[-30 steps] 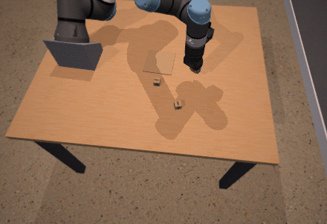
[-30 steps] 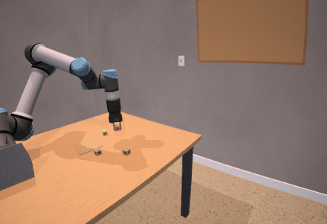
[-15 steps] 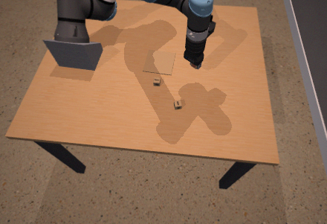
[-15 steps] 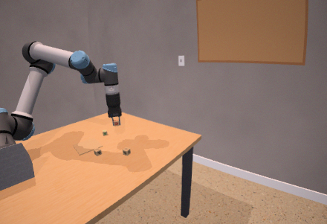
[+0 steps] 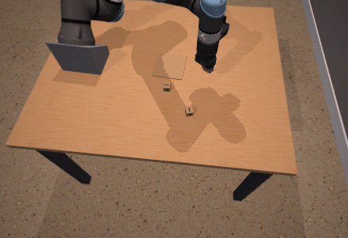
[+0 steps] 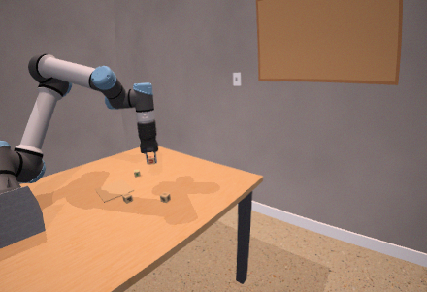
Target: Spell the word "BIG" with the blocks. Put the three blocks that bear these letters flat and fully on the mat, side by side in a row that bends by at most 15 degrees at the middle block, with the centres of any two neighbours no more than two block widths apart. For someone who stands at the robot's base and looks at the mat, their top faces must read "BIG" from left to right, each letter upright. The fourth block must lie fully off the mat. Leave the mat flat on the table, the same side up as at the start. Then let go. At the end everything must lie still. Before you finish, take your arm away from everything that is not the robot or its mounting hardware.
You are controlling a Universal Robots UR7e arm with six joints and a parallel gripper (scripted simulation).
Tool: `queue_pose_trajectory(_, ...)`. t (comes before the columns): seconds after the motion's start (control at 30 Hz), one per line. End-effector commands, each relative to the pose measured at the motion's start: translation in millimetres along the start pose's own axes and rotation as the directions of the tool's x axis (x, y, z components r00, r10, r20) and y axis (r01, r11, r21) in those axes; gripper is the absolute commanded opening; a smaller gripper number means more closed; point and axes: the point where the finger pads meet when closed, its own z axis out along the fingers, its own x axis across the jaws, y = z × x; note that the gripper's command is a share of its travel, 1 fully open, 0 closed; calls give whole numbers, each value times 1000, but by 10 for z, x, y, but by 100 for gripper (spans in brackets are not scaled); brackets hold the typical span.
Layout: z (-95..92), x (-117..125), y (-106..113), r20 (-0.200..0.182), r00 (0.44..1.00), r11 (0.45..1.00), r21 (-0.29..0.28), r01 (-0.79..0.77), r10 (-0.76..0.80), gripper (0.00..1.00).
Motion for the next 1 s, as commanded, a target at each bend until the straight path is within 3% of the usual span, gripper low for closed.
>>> queue_pose_trajectory(0.0,-22,-37,-21,-1,999,999,0,-45,45,57)
queue_pose_trajectory(0.6,-83,-232,-111,-1,946,946,0,-325,325,57)
queue_pose_trajectory(0.97,-125,-407,-162,-1,838,838,0,-546,546,57)
